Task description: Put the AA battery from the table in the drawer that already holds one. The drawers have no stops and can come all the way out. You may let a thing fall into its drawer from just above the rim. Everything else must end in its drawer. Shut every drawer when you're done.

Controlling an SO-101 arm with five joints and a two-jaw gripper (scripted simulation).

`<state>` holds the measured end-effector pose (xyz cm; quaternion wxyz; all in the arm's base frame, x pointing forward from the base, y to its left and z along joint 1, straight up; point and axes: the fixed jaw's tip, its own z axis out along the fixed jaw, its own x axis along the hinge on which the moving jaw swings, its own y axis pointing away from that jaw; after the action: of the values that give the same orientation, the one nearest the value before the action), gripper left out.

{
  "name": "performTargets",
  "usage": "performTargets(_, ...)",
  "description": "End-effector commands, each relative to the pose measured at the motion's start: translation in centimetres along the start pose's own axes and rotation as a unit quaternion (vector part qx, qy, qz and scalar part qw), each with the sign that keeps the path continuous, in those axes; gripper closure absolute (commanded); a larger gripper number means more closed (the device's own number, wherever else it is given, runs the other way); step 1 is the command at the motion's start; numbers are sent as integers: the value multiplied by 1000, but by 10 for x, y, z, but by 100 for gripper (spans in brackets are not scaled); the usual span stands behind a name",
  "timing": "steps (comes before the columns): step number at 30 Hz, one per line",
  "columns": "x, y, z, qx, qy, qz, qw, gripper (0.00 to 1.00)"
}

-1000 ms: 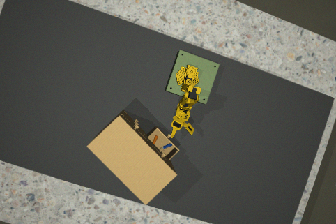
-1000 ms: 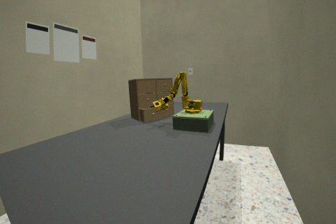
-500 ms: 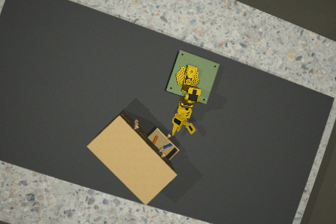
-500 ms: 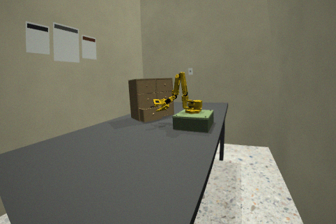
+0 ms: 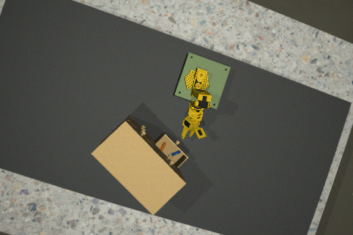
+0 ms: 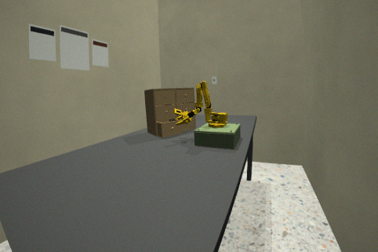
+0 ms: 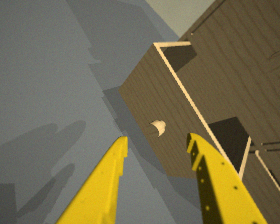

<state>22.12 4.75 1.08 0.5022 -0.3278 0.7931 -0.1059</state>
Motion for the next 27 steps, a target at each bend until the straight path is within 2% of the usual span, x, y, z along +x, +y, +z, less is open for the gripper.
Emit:
performTargets(1,-1,4,-2,0,-11,23,1000,77)
performTargets(9,-6,7,-10,-2,-35,115,993,77)
performTargets(16,-14,8,-16,-4,-63,194,979,78)
performTargets(18,-14,8,-16,-4,-63,194,979,78)
performTargets(27,-36,1,-21,-3,-131,285,950,78)
